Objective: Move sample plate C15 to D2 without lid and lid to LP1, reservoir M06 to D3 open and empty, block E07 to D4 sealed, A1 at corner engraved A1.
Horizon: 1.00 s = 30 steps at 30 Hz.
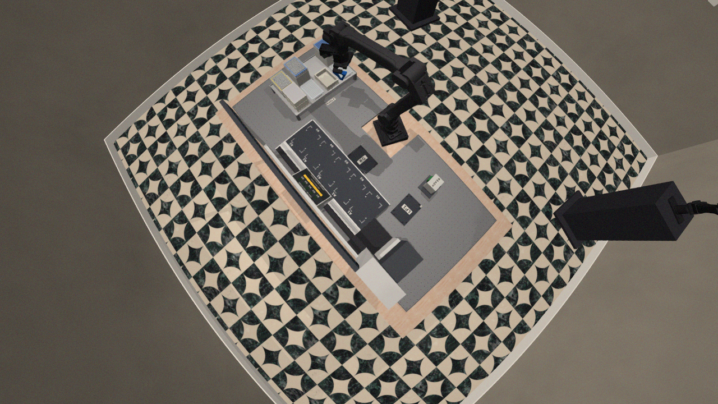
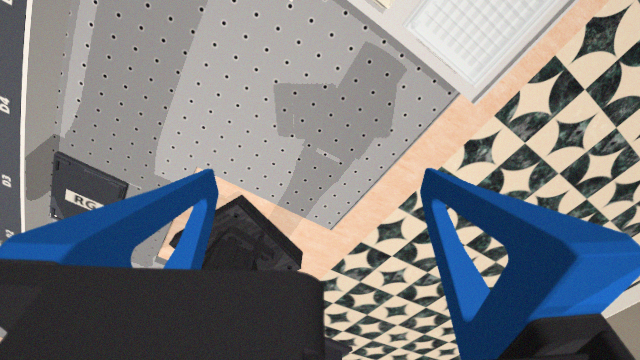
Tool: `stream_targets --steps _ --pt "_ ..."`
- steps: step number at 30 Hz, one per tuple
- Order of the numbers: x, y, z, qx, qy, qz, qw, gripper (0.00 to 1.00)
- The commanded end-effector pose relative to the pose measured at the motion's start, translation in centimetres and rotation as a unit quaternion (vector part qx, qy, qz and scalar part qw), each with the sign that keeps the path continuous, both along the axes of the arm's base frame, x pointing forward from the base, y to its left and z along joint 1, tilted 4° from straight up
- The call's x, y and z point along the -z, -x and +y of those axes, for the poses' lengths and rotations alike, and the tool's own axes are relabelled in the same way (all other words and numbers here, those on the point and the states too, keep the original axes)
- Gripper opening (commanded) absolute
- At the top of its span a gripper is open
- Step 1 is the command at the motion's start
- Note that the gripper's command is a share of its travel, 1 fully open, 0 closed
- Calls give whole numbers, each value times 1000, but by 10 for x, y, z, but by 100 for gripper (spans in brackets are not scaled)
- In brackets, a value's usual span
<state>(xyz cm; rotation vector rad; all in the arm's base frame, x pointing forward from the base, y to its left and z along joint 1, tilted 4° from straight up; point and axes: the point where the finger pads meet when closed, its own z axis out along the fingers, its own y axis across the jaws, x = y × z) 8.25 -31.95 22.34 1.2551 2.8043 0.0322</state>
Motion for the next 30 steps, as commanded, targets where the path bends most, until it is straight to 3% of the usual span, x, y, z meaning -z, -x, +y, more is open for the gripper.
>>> stream_targets --steps 1,13,23,30 --pt "-13 -9 15 -54 18 -1 998 100" --pt "-12 -27 61 -153 24 0 988 100" --pt "-11 -41 98 -231 29 1 972 100" --pt "-11 -53 131 -299 33 2 954 100"
